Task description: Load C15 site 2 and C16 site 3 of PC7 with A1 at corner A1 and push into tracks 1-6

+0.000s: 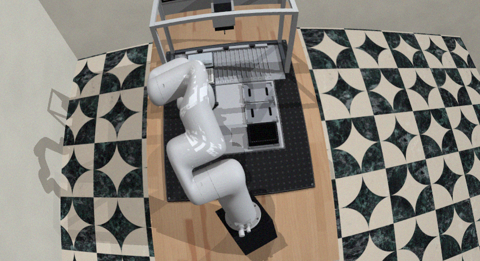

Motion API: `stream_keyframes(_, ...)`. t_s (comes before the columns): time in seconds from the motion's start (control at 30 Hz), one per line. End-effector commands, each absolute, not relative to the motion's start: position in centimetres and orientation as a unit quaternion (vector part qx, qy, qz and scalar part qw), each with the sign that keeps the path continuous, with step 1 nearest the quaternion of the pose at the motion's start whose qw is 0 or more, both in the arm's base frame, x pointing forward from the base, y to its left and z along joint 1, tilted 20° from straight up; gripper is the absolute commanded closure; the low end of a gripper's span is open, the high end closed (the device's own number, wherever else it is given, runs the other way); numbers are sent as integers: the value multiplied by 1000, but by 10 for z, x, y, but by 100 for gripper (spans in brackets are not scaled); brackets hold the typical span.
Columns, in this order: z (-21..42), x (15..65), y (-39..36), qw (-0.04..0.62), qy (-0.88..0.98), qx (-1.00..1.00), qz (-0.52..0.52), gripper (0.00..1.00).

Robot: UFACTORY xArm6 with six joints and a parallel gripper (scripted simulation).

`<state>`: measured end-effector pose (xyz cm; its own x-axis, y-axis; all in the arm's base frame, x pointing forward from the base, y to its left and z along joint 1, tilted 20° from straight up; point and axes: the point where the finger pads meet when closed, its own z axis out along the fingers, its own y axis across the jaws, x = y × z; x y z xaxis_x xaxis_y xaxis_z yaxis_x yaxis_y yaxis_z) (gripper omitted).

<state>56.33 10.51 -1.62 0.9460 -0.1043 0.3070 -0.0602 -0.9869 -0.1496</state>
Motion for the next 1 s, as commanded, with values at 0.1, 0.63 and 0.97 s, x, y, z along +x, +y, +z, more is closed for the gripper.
stream_keyframes(0.1, -14, 567, 105, 70, 42, -984, -161, 18)
stream_keyframes(0.63, -13, 570, 105, 70, 42, -984, -161, 18)
stream_keyframes(0.97, -13, 569, 105, 70, 42, -984, -161, 18)
